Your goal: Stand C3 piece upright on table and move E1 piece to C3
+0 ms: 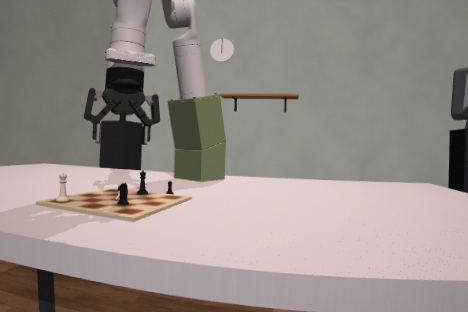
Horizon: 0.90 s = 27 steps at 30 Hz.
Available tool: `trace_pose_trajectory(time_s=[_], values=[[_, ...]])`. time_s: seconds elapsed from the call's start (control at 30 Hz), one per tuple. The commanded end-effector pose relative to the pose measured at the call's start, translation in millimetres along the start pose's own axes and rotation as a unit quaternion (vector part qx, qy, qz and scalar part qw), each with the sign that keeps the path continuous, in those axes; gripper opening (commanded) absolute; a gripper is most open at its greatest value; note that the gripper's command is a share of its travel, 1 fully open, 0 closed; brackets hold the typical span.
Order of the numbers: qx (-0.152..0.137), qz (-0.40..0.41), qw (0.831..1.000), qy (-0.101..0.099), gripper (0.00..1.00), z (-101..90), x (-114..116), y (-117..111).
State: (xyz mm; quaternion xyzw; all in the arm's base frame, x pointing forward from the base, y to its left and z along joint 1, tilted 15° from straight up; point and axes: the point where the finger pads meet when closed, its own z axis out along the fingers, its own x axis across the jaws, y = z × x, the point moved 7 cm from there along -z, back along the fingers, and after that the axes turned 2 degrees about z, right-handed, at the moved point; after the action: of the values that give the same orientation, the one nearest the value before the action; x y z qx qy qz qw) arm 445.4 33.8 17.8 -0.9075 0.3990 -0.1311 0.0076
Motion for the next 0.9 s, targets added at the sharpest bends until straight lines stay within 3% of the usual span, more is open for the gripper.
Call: trace_pose_trajectory(time_s=[0.0,0.4,0.87], values=[[0.001,0.0,1.0,0.0,1.0,-0.5,0.2,-0.5],[0.001,0.0,1.0,0.0,1.0,-19.7,0.2,-0.4],[0.001,0.0,1.0,0.0,1.0,-73.6,0.2,-0.4]])
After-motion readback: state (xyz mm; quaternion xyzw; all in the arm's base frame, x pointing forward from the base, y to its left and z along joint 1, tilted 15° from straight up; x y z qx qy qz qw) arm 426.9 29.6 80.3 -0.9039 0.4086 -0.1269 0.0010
